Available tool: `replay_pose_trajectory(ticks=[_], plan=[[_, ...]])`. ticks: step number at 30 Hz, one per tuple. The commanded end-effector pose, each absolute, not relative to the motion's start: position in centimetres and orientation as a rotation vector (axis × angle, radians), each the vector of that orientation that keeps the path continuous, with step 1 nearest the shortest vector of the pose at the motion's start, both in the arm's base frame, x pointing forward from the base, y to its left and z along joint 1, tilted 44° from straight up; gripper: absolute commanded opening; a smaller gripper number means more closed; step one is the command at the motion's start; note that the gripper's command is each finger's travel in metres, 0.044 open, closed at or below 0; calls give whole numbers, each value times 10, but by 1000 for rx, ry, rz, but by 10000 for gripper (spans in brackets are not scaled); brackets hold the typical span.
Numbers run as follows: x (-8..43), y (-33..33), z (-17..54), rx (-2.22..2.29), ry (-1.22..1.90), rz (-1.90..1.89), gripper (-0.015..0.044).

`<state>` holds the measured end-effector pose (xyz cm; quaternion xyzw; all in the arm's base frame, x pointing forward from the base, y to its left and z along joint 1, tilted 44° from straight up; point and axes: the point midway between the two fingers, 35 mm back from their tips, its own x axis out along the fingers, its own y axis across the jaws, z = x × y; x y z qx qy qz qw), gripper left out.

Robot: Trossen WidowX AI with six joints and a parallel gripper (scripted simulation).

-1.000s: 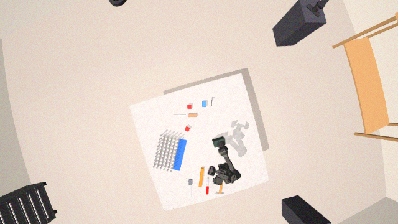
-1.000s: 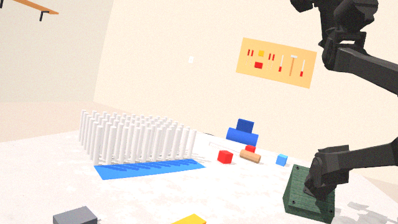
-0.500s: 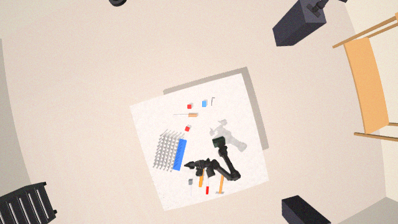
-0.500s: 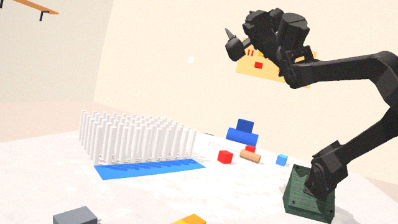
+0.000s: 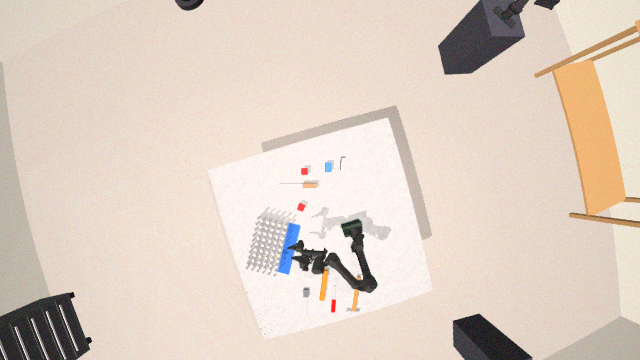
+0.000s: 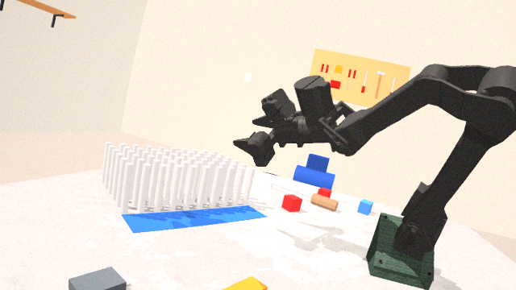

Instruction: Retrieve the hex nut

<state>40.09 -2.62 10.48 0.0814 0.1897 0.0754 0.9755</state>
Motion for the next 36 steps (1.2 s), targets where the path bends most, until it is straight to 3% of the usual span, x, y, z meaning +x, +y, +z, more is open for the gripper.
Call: replay_pose_trajectory(ticks=[1,36], plan=[[389,10,72,279,503,243,440],[388,12,71,285,509,248,440]])
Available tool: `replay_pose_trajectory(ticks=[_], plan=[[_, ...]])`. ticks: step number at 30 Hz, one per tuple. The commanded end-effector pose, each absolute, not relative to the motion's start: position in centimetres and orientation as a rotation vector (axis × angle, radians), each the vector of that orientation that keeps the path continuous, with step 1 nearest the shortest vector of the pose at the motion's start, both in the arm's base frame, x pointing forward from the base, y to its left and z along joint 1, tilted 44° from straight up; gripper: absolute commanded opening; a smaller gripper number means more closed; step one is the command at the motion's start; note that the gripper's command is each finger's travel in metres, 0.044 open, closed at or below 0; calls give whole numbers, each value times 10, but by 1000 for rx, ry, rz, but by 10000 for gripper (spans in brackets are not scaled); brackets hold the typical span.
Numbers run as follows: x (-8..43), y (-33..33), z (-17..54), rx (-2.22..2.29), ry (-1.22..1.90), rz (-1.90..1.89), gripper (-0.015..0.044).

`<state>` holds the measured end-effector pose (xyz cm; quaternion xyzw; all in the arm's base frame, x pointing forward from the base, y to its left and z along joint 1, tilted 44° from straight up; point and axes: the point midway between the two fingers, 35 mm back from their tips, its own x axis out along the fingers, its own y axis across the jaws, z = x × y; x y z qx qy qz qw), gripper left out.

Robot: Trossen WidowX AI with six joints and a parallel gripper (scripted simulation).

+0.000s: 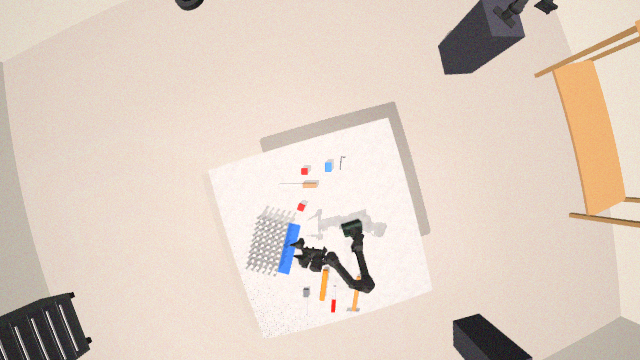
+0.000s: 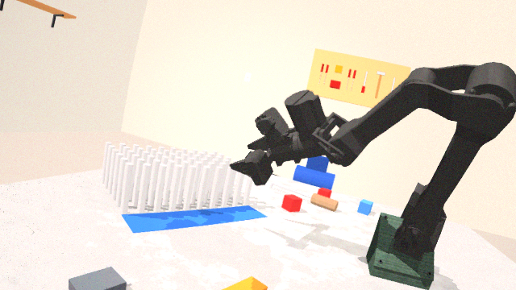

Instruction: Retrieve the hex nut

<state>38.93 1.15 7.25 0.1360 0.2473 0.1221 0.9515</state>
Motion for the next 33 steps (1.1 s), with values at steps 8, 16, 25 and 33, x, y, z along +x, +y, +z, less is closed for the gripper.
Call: replay_pose_trajectory(ticks=[8,16,25,33], plan=[[398,-47,32,659,670,6,440],[379,-130,-28,1181,834,-367,440],[334,-214,-94,2014,849,-981,440],[255,-274,-154,2891,537,-1806,440]])
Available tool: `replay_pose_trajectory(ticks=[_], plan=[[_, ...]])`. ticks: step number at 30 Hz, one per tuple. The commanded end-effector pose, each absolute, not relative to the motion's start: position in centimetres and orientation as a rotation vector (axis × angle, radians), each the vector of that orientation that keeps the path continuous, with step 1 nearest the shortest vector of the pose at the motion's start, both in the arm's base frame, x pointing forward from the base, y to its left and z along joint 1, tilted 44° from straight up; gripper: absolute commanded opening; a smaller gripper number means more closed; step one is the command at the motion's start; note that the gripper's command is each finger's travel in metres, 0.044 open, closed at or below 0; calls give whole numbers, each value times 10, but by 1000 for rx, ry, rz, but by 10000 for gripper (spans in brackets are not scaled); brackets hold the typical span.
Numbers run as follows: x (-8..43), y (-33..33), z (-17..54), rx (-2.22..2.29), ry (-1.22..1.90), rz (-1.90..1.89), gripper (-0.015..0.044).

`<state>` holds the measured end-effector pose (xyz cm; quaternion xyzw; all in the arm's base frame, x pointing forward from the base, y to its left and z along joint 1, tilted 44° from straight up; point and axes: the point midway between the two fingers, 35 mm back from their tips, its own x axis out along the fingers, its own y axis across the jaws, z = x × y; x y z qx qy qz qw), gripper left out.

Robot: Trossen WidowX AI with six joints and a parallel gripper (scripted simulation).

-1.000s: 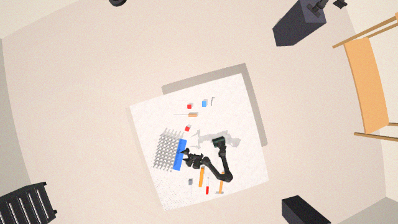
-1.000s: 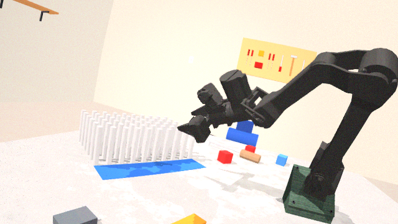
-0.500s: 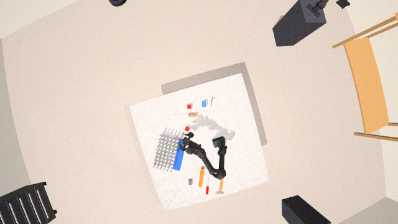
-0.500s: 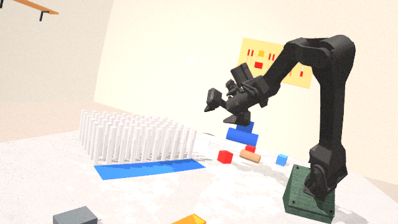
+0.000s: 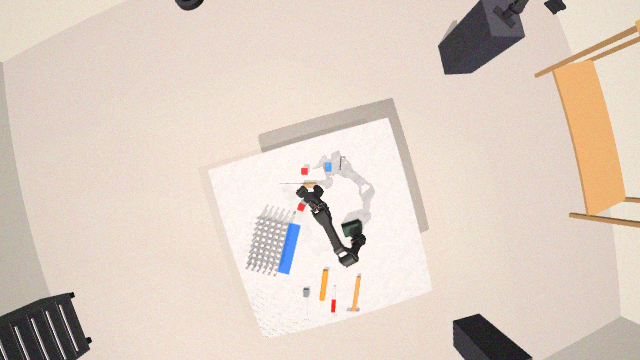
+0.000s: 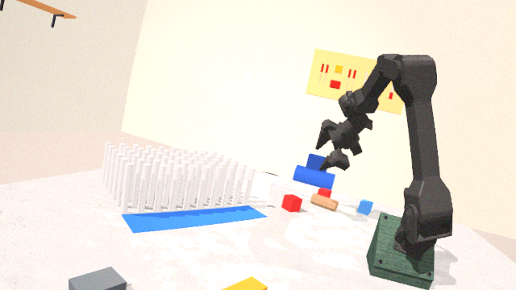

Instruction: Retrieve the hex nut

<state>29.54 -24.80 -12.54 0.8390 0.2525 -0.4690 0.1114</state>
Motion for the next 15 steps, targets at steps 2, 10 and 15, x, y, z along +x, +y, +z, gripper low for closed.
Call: replay_pose_trajectory(ticks=[2,10,15], plan=[[239,-280,-163,3026,439,-1970,440],[236,-282,-164,3053,416,-2005,440],[238,-249,-204,3055,418,-2004,440]])
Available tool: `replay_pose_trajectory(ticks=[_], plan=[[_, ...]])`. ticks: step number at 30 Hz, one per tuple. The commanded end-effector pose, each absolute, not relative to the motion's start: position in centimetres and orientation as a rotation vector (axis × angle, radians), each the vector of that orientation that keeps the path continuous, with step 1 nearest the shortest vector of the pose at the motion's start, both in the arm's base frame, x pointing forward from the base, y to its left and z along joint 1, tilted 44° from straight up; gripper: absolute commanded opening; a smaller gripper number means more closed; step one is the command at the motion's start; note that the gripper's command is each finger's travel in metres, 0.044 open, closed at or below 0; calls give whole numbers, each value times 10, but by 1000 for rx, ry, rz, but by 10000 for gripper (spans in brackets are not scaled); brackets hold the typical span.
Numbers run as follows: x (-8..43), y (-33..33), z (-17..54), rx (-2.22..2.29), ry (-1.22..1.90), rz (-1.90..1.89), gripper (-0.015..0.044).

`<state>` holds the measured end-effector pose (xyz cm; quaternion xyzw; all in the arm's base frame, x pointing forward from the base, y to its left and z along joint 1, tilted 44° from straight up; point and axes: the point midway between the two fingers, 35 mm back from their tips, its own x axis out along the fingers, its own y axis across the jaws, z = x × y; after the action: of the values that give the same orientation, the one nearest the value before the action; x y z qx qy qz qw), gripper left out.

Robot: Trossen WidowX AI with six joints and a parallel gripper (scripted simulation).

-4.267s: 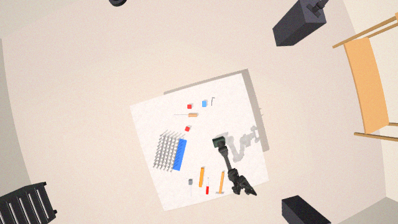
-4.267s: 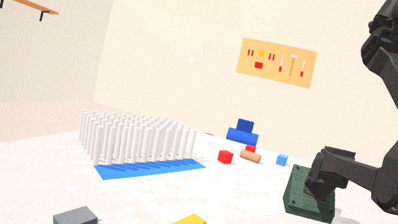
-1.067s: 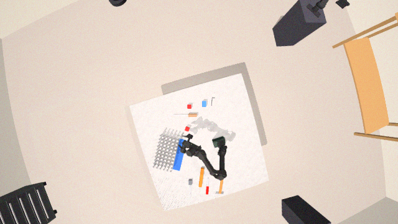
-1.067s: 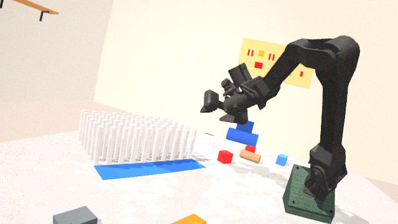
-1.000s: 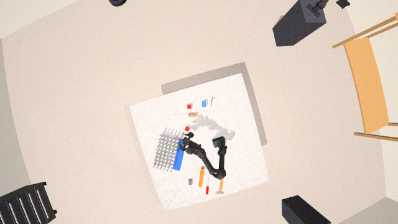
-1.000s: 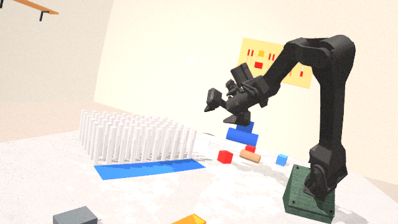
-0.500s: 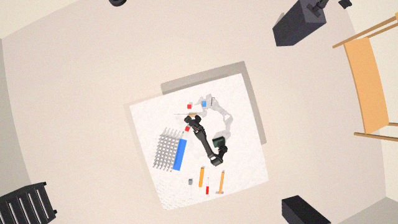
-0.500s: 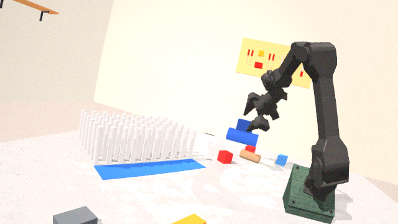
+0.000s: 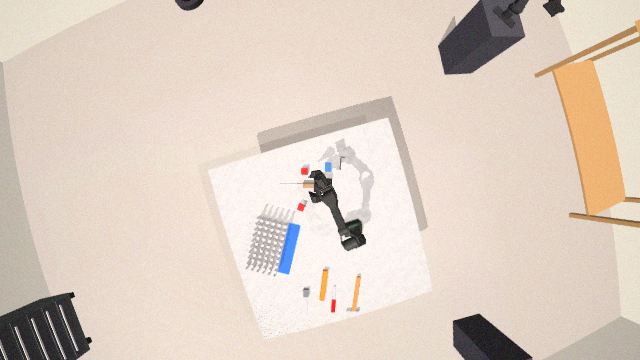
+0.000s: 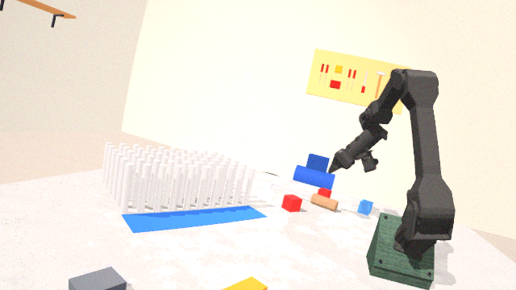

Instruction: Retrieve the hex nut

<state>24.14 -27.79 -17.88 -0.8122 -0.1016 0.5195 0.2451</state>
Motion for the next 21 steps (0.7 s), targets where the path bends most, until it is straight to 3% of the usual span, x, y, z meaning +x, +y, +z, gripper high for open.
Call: replay_pose_trajectory(ticks=[1,15,21], plan=[[238,-244,-209,-2165,-296,1420,440],[238,-241,-210,-2169,-301,1424,440],[238,-241,-210,-2169,-301,1424,282]])
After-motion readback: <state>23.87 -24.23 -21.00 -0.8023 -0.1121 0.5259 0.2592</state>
